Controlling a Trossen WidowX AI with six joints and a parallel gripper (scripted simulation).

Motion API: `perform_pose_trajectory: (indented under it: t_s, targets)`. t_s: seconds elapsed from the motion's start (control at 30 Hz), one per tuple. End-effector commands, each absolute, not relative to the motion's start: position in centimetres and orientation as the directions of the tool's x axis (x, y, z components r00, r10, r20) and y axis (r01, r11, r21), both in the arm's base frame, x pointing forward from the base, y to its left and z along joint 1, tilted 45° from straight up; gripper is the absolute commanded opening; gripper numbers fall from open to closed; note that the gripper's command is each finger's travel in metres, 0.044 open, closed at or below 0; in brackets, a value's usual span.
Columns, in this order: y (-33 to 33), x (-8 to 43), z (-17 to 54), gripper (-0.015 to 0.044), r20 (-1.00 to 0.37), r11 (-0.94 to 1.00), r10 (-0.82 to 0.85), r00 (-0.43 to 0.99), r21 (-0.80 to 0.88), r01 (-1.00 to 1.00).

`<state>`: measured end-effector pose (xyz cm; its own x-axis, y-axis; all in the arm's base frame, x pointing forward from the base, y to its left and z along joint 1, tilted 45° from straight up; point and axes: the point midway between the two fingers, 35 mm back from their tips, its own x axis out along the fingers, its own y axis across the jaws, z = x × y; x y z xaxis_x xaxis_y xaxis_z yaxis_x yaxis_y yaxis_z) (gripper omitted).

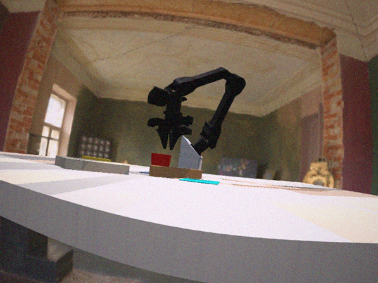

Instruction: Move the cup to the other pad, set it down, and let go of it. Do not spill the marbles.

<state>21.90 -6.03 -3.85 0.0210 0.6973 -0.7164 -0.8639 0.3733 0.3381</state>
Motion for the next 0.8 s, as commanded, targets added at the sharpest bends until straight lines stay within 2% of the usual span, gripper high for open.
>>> perform_pose_trajectory:
  t_s: [0.0,0.77]
  targets:
    - [-5.5,21.9,-4.3,0.0148,-0.712,0.371,0.702,0.018,0.343,-0.863]
    - [-2.9,21.9,-7.0,0.0148,-0.712,0.371,0.702,0.019,0.343,-0.863]
